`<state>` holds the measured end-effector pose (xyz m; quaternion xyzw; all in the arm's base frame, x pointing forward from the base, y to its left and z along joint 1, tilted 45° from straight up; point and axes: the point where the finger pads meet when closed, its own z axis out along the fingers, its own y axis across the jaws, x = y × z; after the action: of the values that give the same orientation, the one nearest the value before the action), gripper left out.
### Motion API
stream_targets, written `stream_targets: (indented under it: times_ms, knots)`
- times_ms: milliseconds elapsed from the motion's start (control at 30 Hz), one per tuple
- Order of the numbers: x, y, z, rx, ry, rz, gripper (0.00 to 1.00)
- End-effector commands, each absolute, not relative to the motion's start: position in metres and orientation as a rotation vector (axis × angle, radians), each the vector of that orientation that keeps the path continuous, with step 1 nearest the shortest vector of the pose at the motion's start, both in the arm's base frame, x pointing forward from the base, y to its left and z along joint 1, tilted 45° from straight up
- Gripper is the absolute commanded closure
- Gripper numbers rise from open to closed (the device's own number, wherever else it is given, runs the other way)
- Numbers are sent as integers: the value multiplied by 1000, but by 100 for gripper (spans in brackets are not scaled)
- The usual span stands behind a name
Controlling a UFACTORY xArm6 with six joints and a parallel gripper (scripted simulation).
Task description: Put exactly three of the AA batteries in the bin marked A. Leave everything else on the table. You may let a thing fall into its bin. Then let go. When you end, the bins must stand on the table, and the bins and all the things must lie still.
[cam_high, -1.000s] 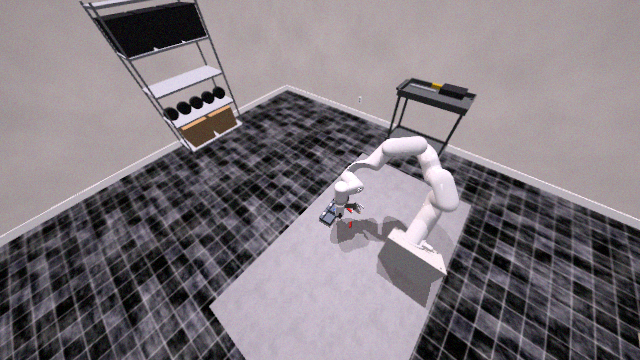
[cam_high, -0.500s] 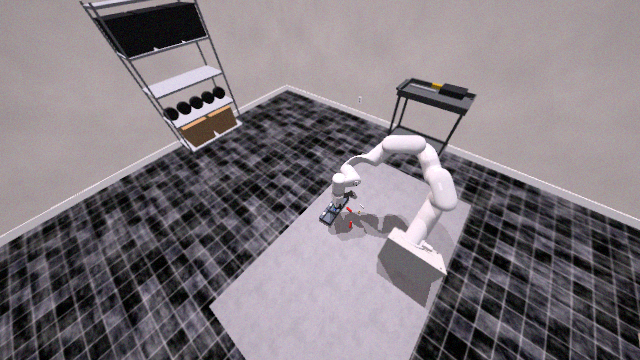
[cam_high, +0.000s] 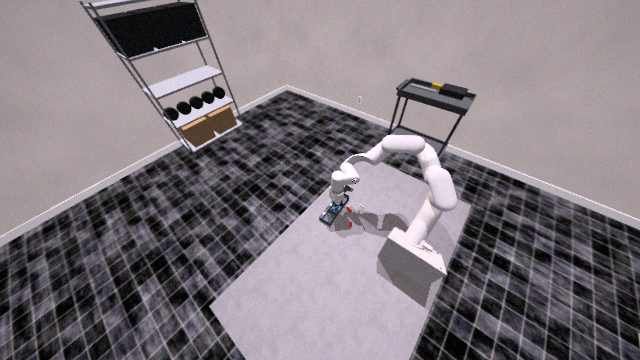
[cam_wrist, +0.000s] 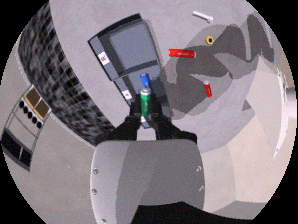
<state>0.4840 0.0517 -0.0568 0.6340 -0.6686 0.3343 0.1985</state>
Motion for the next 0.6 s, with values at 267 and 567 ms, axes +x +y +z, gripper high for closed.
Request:
stream_targets:
  times_ms: [267, 567]
  knots:
    - [485, 53, -56, 1987, -1522, 775, 100]
    - [485, 53, -56, 1987, -1522, 775, 100]
